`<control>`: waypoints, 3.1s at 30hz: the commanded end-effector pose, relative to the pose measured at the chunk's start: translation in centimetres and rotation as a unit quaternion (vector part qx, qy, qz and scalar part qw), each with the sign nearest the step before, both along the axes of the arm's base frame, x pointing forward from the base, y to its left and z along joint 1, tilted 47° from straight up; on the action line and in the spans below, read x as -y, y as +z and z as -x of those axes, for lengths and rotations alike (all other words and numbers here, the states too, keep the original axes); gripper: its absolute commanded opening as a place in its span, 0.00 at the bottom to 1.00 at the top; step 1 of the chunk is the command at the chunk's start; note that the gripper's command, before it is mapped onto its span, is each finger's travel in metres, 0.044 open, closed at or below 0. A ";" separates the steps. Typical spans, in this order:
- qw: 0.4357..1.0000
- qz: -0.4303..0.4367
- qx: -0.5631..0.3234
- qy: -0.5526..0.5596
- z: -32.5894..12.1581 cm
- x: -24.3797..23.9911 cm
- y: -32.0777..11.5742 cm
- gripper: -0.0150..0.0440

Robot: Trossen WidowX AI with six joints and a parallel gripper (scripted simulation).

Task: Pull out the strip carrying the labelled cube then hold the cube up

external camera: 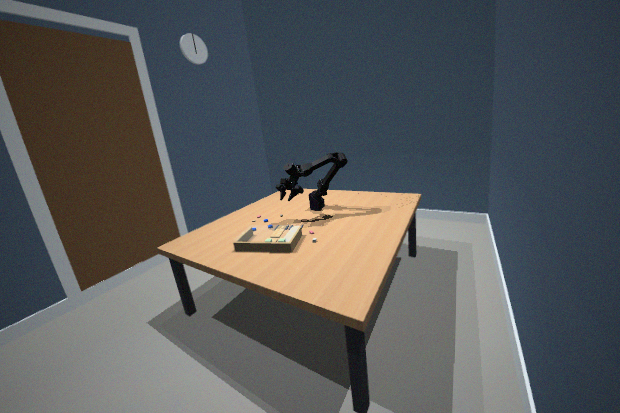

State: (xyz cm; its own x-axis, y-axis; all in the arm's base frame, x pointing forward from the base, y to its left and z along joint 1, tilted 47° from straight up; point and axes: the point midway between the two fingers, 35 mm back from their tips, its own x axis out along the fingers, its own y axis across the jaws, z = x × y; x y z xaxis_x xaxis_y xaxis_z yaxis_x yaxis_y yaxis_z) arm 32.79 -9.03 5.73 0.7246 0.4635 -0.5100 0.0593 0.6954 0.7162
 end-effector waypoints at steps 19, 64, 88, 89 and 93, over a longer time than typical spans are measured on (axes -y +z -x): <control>0.905 0.036 -0.166 0.389 -3.3 -10.6 -2.0 0.25; 0.905 0.035 -0.166 0.389 -2.9 -15.3 -6.6 0.25; 0.905 0.035 -0.166 0.389 -2.9 -15.6 -6.9 0.25; 0.905 0.035 -0.166 0.389 -2.9 -15.6 -6.9 0.25; 0.905 0.035 -0.166 0.389 -2.9 -15.7 -6.9 0.25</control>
State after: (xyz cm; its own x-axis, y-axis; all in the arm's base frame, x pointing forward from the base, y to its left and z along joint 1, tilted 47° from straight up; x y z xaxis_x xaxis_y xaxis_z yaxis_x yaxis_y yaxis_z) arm 35.68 6.53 -1.15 -0.0063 0.7220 -0.6918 -0.2697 0.6650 0.6965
